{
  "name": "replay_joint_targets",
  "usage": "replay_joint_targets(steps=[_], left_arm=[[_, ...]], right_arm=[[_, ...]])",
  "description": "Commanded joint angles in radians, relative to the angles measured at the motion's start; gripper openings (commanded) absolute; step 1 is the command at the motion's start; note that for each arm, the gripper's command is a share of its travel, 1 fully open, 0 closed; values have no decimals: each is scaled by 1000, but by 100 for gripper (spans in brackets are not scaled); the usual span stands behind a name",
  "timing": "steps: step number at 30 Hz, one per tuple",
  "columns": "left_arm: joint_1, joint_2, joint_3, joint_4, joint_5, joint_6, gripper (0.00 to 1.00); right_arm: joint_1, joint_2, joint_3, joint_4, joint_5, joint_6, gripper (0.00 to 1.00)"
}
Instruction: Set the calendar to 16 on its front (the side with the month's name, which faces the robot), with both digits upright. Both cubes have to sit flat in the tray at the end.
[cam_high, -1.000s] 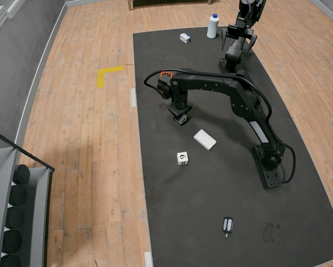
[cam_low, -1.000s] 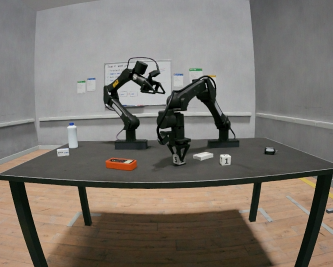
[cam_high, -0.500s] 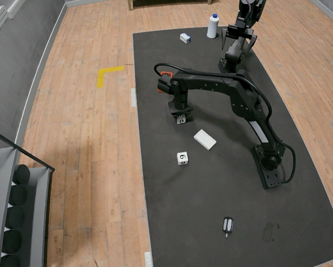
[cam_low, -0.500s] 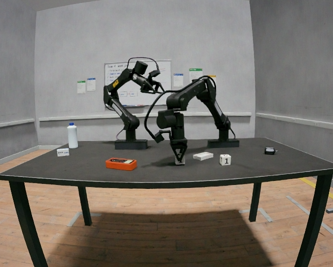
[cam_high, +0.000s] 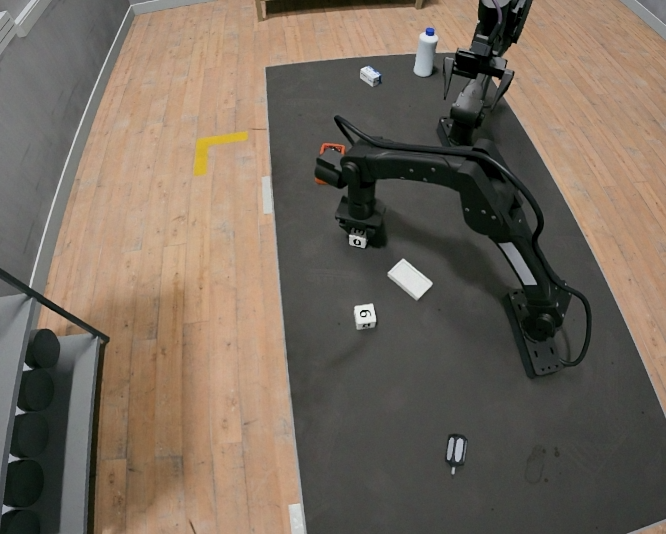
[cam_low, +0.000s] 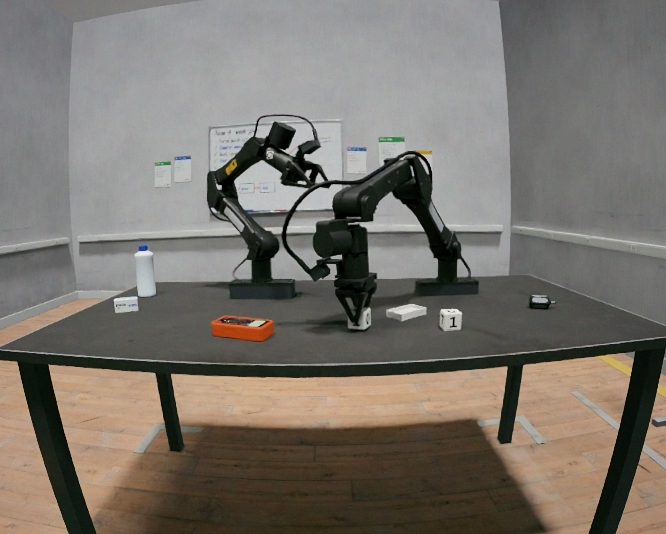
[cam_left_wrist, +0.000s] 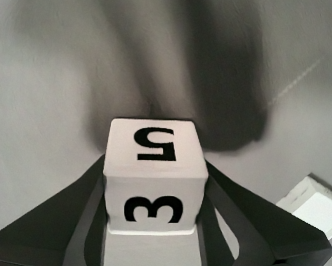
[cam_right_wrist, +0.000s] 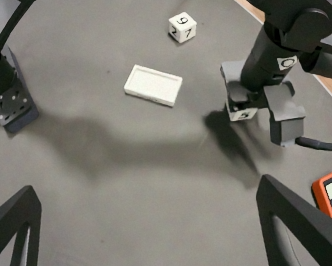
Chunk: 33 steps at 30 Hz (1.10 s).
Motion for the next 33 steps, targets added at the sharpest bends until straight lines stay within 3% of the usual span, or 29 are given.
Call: replay_joint_targets(steps=[1,12,20,33], left_arm=[[-8,-36,21,11,9,85,35],[-2,-26,22,3,12,73,35],[-15,-6,106,-61,13,67,35],[-17,-1,62,9,13,64,35]], right_arm=[[9,-3,24,1,-2,-3,100],[9,-3,24,1,-2,-3,100],[9,-3,24,1,-2,-3,100],[9,-3,24,1,-2,-3,100]])
